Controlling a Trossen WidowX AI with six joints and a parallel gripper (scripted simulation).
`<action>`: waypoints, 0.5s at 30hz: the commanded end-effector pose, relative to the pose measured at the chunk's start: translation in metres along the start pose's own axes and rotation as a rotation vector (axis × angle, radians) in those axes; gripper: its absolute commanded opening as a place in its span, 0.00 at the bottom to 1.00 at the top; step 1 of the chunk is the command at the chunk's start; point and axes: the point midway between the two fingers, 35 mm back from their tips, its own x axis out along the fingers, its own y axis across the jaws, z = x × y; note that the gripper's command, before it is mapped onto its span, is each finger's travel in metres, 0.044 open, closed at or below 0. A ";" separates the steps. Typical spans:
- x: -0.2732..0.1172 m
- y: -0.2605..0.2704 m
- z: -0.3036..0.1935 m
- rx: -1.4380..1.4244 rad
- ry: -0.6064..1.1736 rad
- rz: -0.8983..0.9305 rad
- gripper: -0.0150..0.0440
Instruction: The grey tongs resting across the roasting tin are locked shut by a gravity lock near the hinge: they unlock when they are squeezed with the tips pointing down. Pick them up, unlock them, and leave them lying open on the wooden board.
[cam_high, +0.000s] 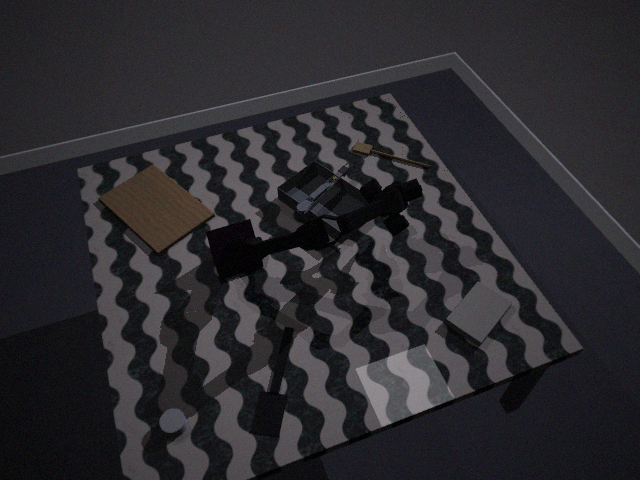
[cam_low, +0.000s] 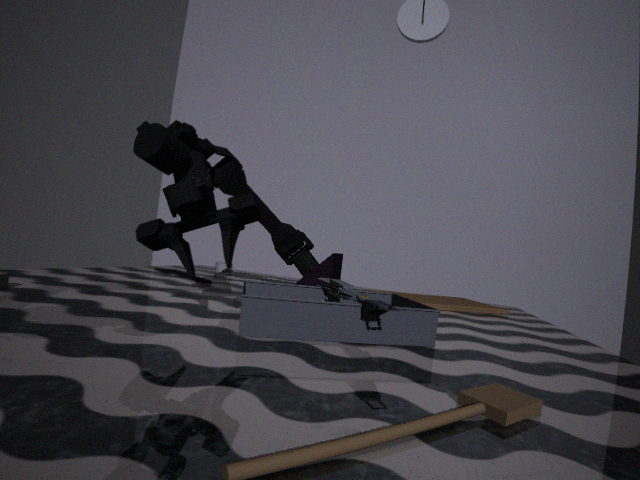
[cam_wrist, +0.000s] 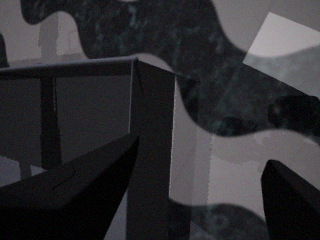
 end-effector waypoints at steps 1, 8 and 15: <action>0.015 0.059 0.005 -0.040 0.072 0.081 0.69; 0.041 0.155 -0.019 -0.141 0.294 0.155 0.69; 0.051 0.201 -0.041 -0.184 0.428 0.165 0.69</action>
